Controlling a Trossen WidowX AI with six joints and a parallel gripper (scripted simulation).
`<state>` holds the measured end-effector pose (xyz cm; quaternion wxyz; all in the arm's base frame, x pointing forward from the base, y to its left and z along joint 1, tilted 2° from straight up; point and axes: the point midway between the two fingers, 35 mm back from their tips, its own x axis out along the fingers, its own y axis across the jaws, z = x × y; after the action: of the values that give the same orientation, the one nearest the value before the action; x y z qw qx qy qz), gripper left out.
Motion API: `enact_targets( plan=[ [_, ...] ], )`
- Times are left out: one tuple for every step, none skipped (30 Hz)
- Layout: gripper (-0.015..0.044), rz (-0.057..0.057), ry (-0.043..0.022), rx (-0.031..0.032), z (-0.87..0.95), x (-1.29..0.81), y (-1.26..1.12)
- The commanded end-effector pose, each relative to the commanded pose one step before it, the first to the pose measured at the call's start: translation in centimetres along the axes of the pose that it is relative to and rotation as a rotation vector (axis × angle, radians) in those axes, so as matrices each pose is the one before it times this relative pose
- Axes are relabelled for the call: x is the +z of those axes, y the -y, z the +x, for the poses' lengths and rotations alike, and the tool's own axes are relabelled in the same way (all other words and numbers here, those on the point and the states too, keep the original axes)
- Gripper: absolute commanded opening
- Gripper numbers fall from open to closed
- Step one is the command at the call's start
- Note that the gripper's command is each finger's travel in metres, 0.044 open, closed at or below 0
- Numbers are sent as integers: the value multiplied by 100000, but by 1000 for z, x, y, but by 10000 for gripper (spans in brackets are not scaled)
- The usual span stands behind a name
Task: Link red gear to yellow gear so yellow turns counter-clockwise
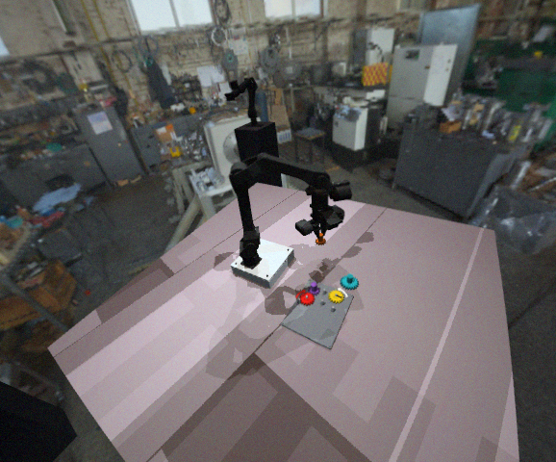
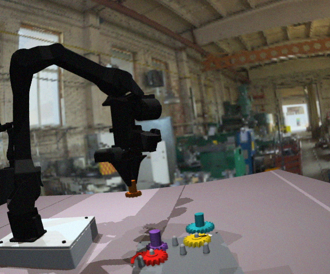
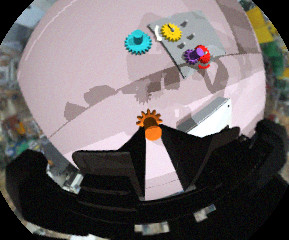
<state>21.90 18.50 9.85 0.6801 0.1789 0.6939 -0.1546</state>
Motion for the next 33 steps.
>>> enact_targets(
  plan=[
    [0,-823,758,493,-1238,-24,12],
    [0,-64,-30,-140,-242,-30,38],
    [0,-64,-30,-140,-242,-31,40],
    [0,-64,-30,-140,-242,-32,43],
    [0,-64,-30,-141,-242,-33,45],
    [0,-64,-30,-141,-242,-34,48],
    [0,-64,-30,-141,-243,-35,50],
    [0,-64,-30,-141,-243,-36,53],
    [0,-64,-30,-141,-243,-37,55],
    [0,-64,-30,-141,-243,-38,58],
    [0,-64,-30,-142,-243,-39,60],
    [0,-64,-30,-142,-242,-40,63],
    [0,-64,-31,-142,-242,-41,65],
    [0,-64,-31,-142,-242,-42,67],
    [0,-64,-31,-142,-242,-43,70],
    [0,-64,-31,-143,-242,-44,72],
    [0,-64,-31,-143,-242,-45,75],
    [0,-64,-31,-143,-241,-46,77],
    [0,-64,-31,-143,-241,-47,80],
    [0,-65,-31,-143,-241,-48,82],
    [0,-53,-26,-118,-198,-40,69],
    [0,-32,-15,-71,-119,-25,43],
    [0,-11,-5,-24,-40,-8,14],
    [0,27,-1,-8,15,33,9],
    [0,80,-4,-25,46,100,27],
    [0,134,-8,-41,77,167,46],
    [0,162,-10,-50,94,202,57],
    [0,162,-11,-50,94,201,59],
    [0,162,-11,-50,94,201,60],
    [0,162,-12,-50,94,201,62],
    [0,162,-13,-49,94,200,64],
    [0,-13,23,6,93,212,31],
    [0,-13,24,6,96,218,34]
  ],
)
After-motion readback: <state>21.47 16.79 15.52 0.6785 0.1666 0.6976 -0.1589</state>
